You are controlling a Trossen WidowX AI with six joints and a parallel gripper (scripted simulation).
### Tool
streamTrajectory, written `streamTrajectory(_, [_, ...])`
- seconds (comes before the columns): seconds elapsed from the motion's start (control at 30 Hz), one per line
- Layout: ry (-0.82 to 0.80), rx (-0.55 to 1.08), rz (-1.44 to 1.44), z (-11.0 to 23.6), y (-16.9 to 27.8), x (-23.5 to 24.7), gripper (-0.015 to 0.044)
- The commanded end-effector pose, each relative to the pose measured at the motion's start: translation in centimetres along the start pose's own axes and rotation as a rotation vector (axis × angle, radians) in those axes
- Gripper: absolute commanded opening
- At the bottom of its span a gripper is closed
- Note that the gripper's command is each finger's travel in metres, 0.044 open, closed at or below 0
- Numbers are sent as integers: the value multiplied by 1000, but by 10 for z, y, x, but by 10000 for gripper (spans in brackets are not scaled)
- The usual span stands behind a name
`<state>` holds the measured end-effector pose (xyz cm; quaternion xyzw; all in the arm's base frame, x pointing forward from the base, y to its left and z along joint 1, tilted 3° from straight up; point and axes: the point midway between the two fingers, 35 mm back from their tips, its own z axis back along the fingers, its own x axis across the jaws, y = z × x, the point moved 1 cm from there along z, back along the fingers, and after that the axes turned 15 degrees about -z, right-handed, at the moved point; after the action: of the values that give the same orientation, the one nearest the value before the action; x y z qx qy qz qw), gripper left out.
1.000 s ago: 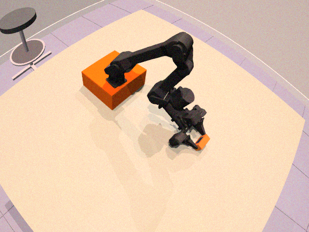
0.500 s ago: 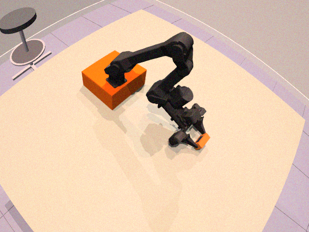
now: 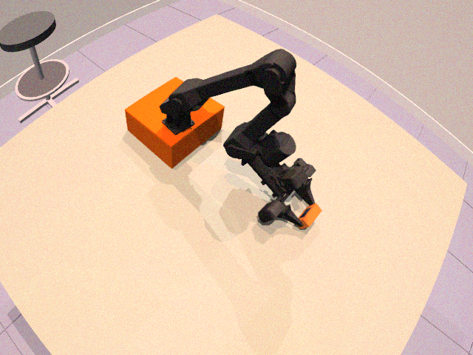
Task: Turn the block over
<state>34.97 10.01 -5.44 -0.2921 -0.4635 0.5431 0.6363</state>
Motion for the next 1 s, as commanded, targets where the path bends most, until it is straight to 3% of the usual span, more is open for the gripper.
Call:
streamTrajectory(0.0, [1,-7,3,0,-1,0,367])
streamTrajectory(0.1, [1,-7,3,0,-1,0,440])
streamTrajectory(0.97, [1,-7,3,0,-1,0,440])
